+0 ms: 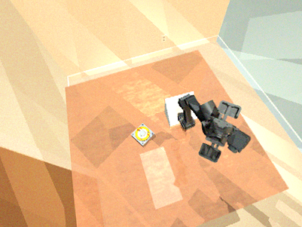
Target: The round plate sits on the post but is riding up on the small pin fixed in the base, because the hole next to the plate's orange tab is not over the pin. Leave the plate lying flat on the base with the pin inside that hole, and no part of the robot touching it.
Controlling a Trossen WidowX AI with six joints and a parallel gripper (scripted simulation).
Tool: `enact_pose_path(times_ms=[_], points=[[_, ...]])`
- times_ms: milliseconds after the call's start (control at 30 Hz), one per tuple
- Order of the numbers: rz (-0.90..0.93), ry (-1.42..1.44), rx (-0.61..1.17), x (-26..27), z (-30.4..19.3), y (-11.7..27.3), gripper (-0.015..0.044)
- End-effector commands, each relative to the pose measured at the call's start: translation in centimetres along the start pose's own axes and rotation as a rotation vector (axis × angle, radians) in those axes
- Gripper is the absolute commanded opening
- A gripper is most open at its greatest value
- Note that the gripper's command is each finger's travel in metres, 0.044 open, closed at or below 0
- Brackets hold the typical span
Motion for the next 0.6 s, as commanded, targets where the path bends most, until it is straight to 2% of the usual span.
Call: enact_pose_path(times_ms=[0, 233, 300, 400, 567], points=[[0.055, 0.053, -0.141, 3.4, 4.9, 1.3, 0.0000], [0.231, 0.184, -0.376, 11.9, 11.6, 4.9, 0.0000], [0.260, 0.204, -0.406, 13.4, 12.4, 5.6, 0.0000], [0.367, 0.268, -0.489, 18.3, 13.8, 7.7, 0.0000], [0.512, 0.336, -0.550, 24.2, 13.9, 10.0, 0.0000]])
Point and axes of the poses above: the point midway between the two fingers, 35 mm back from their tips, its own y axis back along the fingers, its own x axis across the jaws, z = x × y, the point moved 3 cm from there along y, back along the fingers, and after that the axes turned 8 degrees about -y, right-handed, at the moved point
